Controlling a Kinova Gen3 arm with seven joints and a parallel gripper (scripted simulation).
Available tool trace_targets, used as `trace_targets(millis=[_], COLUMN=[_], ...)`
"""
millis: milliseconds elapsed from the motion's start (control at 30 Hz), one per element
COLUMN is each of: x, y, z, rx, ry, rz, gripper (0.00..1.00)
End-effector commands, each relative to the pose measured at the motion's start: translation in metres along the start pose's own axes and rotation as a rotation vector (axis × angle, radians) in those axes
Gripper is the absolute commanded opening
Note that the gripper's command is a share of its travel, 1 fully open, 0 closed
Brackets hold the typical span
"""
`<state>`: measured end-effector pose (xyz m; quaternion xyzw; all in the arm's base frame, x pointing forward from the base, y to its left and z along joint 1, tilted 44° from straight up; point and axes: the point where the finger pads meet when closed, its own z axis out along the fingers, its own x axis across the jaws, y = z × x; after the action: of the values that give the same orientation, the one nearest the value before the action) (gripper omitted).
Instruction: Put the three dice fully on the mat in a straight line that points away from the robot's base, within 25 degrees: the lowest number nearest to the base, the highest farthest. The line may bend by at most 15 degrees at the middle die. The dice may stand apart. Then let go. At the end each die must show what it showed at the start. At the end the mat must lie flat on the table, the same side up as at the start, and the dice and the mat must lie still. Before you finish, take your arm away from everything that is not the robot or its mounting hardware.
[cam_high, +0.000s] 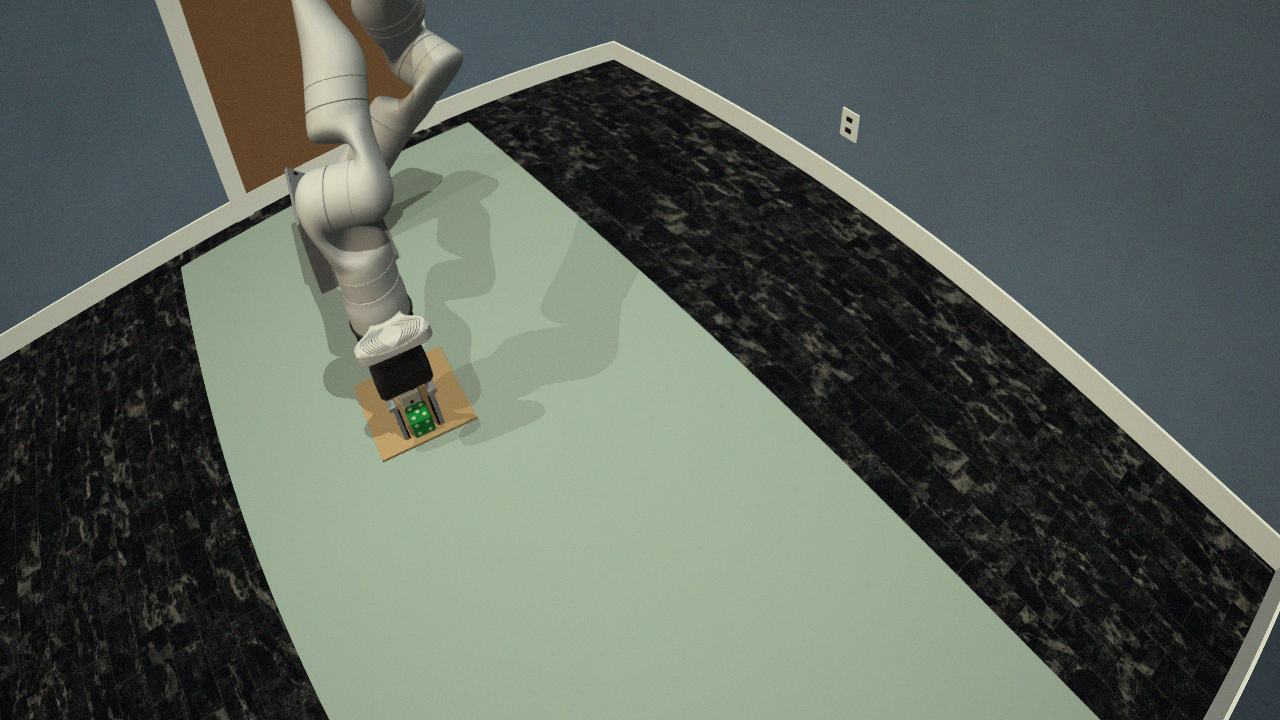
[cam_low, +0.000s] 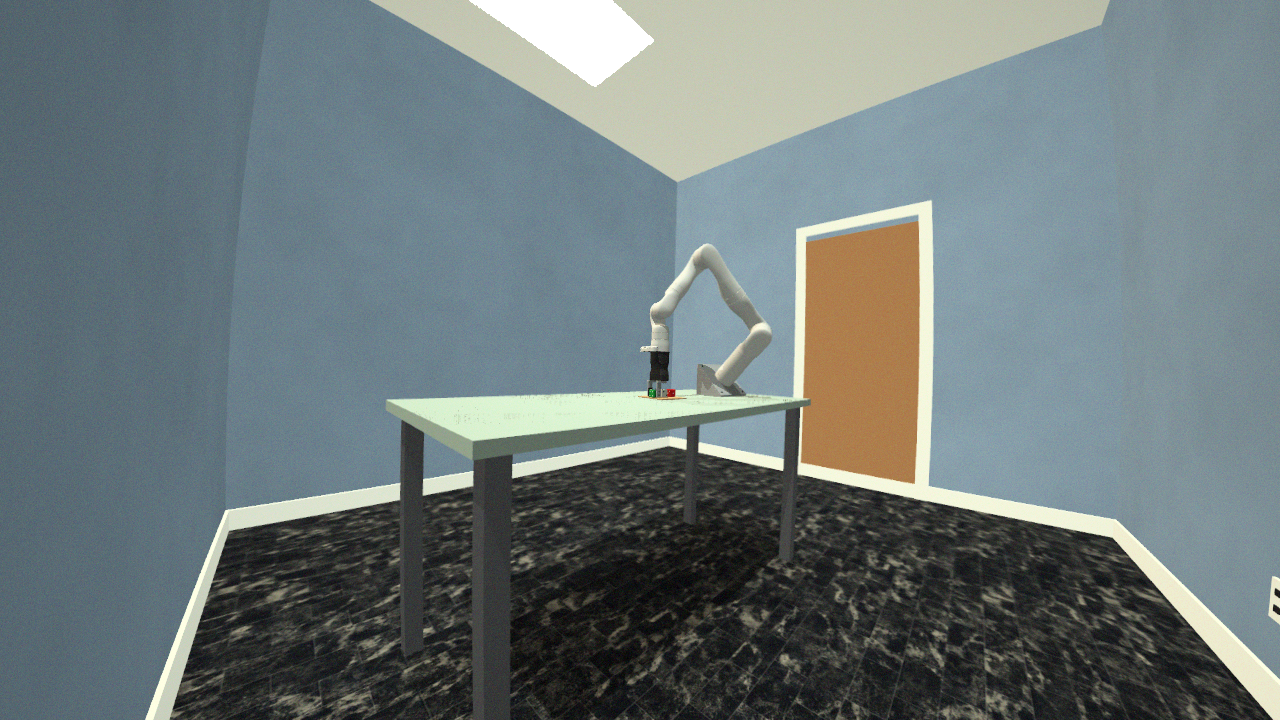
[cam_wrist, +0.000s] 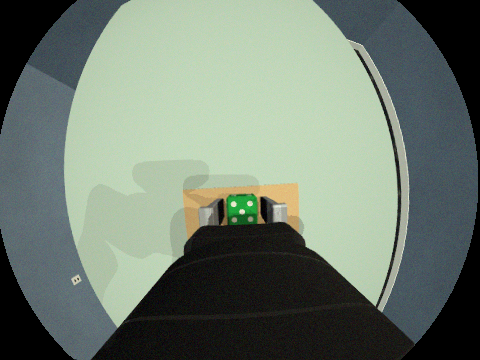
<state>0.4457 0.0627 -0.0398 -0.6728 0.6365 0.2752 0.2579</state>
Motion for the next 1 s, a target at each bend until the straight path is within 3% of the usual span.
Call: trace_targets(millis=[0, 267, 567, 967], x=[0.000, 0.000, 0.000, 0.000], y=[-0.001, -0.001, -0.001, 0.000], z=[-0.001, -0.003, -0.025, -0.083], rx=[0.002, 0.002, 0.002, 0.002], ry=[0.001, 0.001, 0.001, 0.001], rz=[0.000, 0.000, 0.000, 0.000], gripper=[0.87, 0.87, 0.87, 0.87])
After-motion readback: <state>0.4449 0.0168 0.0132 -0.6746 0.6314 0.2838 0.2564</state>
